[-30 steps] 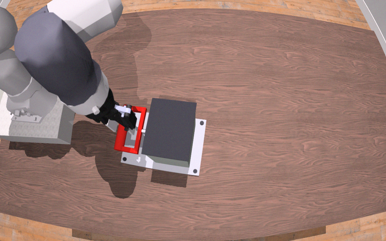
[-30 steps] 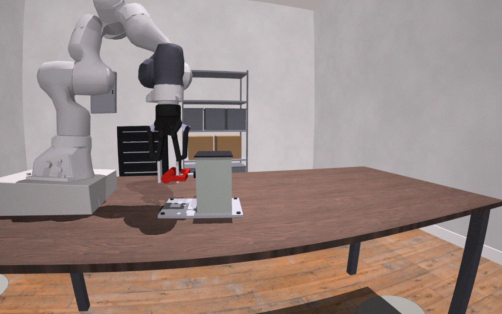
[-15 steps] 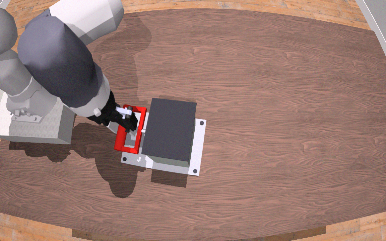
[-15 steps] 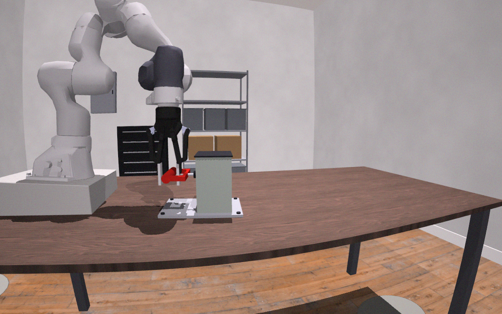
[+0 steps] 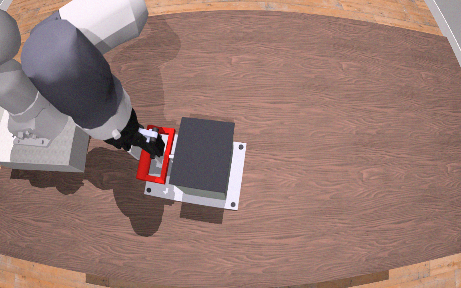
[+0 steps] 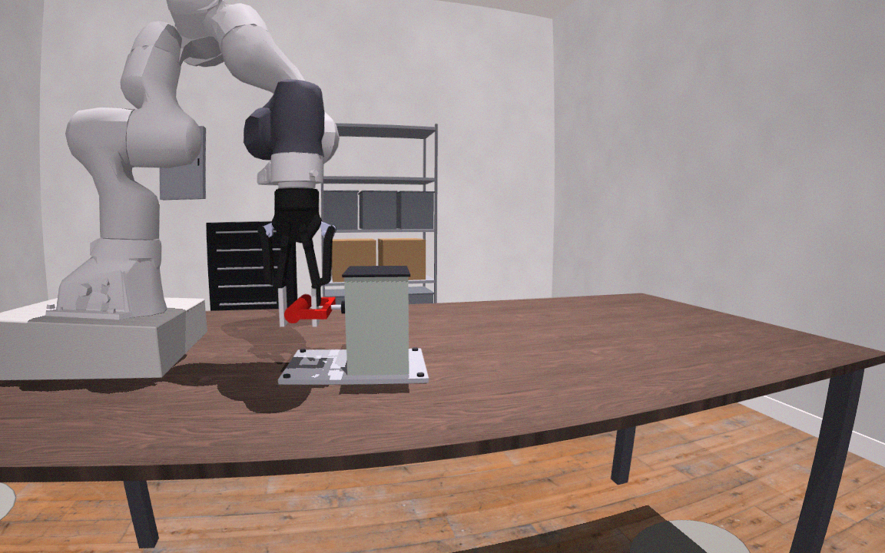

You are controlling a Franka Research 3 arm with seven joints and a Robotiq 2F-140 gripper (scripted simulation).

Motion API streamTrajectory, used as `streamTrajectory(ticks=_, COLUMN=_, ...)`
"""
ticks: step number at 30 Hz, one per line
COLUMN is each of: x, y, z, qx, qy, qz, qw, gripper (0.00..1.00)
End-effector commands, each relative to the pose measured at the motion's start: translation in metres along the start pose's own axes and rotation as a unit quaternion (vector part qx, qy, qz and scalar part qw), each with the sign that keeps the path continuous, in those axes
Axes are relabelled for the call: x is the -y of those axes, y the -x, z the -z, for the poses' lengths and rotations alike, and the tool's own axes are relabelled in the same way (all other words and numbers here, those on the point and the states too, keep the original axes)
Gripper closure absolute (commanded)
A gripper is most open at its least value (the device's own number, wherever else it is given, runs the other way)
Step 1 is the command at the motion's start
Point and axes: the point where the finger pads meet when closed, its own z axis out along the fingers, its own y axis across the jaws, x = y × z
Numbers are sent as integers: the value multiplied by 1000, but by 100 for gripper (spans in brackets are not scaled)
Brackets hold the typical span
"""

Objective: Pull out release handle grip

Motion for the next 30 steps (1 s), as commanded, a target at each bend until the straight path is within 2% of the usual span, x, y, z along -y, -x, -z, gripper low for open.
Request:
streamTrajectory(ticks=1, x=-1, y=0, z=0, qx=0, qy=2, qz=2, qw=1000, gripper=67)
streamTrajectory(ticks=21, x=-1, y=0, z=0, qx=0, qy=2, qz=2, qw=1000, gripper=67)
streamTrajectory(ticks=22, x=-1, y=0, z=0, qx=0, qy=2, qz=2, qw=1000, gripper=100)
streamTrajectory(ticks=30, x=-1, y=0, z=0, qx=0, qy=2, qz=2, qw=1000, gripper=100)
